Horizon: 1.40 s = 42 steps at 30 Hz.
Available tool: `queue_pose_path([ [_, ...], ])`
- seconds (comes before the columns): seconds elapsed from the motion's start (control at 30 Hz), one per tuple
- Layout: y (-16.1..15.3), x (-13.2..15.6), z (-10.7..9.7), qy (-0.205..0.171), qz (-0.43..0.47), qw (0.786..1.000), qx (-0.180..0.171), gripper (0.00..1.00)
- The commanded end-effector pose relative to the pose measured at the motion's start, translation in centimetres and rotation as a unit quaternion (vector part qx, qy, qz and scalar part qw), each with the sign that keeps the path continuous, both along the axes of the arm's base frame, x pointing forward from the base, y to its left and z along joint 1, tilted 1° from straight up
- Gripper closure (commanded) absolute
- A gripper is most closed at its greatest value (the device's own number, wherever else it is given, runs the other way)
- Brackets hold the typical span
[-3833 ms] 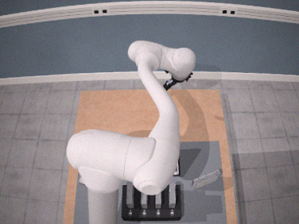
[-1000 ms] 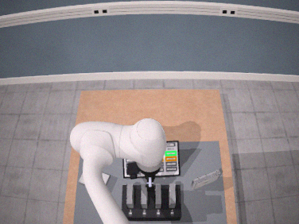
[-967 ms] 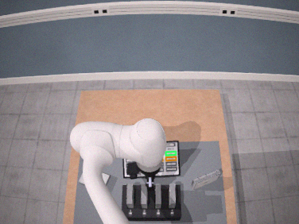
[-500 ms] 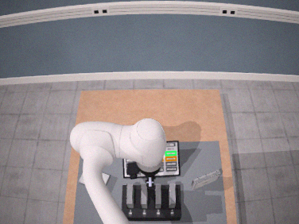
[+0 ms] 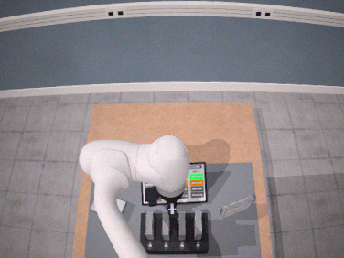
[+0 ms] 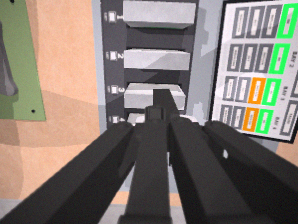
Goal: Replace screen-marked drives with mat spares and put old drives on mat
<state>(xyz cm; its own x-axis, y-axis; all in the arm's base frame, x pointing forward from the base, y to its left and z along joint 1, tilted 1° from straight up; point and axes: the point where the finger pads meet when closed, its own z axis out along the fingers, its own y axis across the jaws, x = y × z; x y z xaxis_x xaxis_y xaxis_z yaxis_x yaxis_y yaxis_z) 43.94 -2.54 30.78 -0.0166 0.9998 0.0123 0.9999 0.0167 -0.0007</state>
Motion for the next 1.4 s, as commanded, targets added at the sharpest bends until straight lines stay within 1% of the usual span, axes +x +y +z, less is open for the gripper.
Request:
queue_pose_path([
  [0.0, 0.7, 0.7, -0.1, -0.001, 0.050, 0.999, 0.000, 0.90],
  [0.07, 1.6, 1.5, -0.3, -0.002, 0.110, 0.994, 0.000, 0.90],
  [0.13, 2.8, 2.5, -0.6, -0.003, 0.181, 0.984, 0.000, 0.90],
  [0.23, 5.3, 4.3, -1.3, -0.004, 0.244, 0.970, -0.001, 0.90],
  [0.33, 8.4, 6.3, -2.1, -0.004, 0.315, 0.949, -0.002, 0.90],
  [0.43, 11.9, 8.0, -3.0, -0.005, 0.384, 0.923, -0.003, 0.90],
  [0.5, 11.9, 8.0, -3.0, -0.005, 0.384, 0.923, -0.003, 0.90],
  [0.53, 13.4, 8.7, -3.5, -0.006, 0.448, 0.894, -0.004, 0.90],
  [0.63, 17.3, 10.1, -4.6, -0.007, 0.505, 0.863, -0.004, 0.90],
  [0.8, 22.9, 11.5, -6.2, -0.008, 0.607, 0.795, -0.006, 0.90],
  [0.9, 25.2, 11.8, -6.9, -0.009, 0.664, 0.748, -0.007, 0.90],
  [1.0, 26.5, 12.0, -7.3, -0.009, 0.718, 0.696, -0.008, 0.90],
  [1.07, 26.5, 12.0, -7.3, -0.009, 0.718, 0.696, -0.008, 0.90],
  [1.1, 26.8, 12.0, -7.4, -0.009, 0.765, 0.644, -0.010, 0.90],
  [1.17, 27.0, 12.1, -7.5, -0.009, 0.789, 0.614, -0.011, 0.90],
  [1.23, 27.0, 12.1, -7.5, -0.009, 0.815, 0.579, -0.012, 0.90],
  [1.27, 27.0, 12.1, -7.5, -0.008, 0.828, 0.560, -0.012, 0.11],
  [1.37, 27.0, 12.1, -7.5, -0.007, 0.864, 0.503, -0.014, 0.11],
])
